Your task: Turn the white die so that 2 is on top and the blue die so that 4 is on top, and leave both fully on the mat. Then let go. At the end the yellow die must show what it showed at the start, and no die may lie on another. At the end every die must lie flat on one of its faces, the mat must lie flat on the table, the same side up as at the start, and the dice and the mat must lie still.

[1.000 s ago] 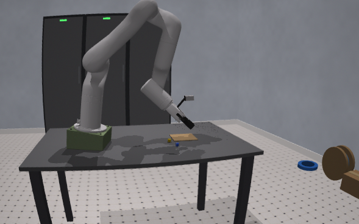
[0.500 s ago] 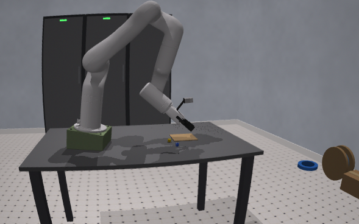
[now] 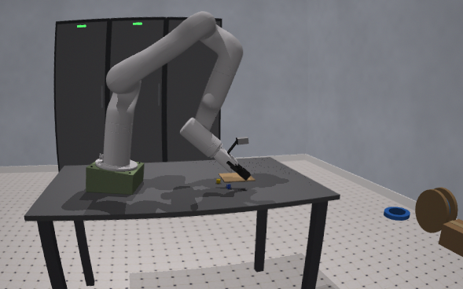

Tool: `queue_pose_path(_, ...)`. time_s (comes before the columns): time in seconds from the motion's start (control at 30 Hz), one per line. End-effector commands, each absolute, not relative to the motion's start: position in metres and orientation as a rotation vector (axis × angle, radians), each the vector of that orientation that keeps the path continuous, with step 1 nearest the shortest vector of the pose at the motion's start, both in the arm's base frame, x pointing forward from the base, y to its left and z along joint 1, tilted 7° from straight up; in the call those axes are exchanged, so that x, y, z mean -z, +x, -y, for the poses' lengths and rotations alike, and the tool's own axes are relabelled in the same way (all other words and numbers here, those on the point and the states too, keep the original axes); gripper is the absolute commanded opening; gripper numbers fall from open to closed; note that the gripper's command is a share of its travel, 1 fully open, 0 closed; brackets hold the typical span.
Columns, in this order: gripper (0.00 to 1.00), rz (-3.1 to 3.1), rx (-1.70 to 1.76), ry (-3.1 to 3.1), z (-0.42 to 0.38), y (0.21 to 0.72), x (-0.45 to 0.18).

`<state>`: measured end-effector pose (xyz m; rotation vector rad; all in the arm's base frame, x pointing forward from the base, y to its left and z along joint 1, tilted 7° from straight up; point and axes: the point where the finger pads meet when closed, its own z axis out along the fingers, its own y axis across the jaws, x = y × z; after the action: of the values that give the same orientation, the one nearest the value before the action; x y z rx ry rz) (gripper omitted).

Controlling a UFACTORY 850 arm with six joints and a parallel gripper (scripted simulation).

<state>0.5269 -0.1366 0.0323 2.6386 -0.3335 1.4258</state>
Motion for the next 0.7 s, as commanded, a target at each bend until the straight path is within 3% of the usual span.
queue_pose_path(0.0, 0.11, 0.333, -1.429, 2.637, 0.1373, 0.5296, -0.0198)
queue_pose_path(0.67, 0.11, 0.333, -1.429, 2.637, 0.1376, 0.5305, -0.0114)
